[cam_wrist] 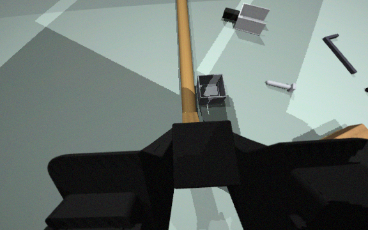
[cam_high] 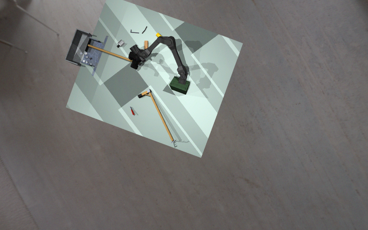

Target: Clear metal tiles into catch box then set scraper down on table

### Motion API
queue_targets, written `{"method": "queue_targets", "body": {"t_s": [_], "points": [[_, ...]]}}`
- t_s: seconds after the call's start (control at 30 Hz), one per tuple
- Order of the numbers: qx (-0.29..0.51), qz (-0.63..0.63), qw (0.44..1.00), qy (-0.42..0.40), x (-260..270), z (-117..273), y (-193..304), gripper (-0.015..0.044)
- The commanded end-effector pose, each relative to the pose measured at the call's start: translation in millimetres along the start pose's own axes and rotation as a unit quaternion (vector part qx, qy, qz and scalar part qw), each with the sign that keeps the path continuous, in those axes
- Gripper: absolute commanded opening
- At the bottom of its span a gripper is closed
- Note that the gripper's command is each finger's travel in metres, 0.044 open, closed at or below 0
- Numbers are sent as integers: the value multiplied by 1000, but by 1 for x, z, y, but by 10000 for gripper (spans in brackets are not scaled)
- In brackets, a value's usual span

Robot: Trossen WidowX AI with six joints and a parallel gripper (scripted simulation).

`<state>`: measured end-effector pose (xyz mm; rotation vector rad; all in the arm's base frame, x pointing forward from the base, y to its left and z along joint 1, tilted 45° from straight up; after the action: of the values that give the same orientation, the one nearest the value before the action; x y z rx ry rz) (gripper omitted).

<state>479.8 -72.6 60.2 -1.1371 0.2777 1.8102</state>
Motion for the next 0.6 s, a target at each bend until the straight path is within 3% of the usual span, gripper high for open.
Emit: {"method": "queue_targets", "body": {"t_s": [0.0,0.57], "points": [[-3,-1,1000,1,0,6,2,0],[-4,0,1000,1,2,21,17,0]]}}
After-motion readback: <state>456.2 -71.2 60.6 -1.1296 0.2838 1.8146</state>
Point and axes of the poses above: the point midway between the two fingers, 35 mm back from their tips, its own z axis back along the fingers, its own x axis across the jaws, y = z × x, the point moved 4 cm from there along z, back along the fingers, and after that the axes turned 14 degrees about z, right-handed, at the moved point
